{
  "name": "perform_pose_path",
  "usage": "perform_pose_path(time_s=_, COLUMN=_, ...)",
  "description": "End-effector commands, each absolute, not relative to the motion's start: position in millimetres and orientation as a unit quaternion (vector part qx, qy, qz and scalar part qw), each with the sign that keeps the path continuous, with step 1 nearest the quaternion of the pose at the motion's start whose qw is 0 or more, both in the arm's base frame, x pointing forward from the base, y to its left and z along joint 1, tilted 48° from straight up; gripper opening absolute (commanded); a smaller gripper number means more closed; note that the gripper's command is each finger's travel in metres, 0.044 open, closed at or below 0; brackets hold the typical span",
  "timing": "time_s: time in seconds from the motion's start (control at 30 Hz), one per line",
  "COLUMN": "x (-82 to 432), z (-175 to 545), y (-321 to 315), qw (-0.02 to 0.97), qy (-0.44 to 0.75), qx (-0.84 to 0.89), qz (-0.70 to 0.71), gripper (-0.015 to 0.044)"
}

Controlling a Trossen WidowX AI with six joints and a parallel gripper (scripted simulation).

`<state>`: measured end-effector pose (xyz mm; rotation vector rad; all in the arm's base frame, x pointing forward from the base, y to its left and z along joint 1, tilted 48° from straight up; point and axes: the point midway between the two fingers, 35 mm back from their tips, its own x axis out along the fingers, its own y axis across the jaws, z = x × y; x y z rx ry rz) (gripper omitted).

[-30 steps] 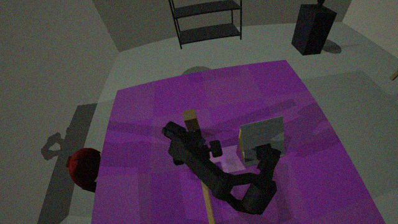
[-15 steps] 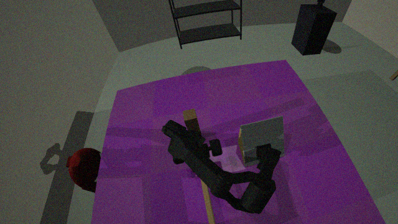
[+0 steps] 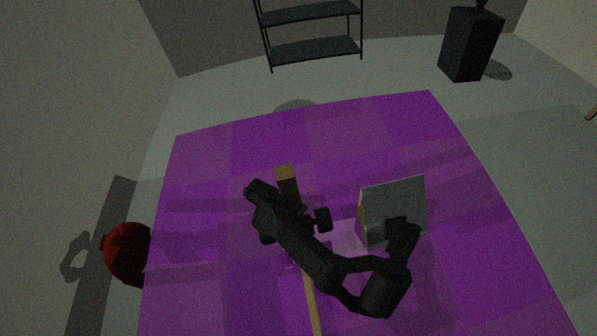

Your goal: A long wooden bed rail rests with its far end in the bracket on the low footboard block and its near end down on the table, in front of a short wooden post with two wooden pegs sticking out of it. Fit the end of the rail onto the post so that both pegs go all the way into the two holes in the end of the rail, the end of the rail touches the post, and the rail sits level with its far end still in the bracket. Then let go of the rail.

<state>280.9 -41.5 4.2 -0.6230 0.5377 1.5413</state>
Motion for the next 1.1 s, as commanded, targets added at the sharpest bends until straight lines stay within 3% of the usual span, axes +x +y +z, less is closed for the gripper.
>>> perform_pose_path(time_s=0.0, x=282.8, z=3.6, y=-46.0, qw=0.644, qy=0.237, qx=-0.278, qz=0.672, gripper=0.0)
perform_pose_path(time_s=1.07, x=283.4, z=-2.8, y=-52.4, qw=0.644, qy=0.237, qx=-0.278, qz=0.672, gripper=0.0)
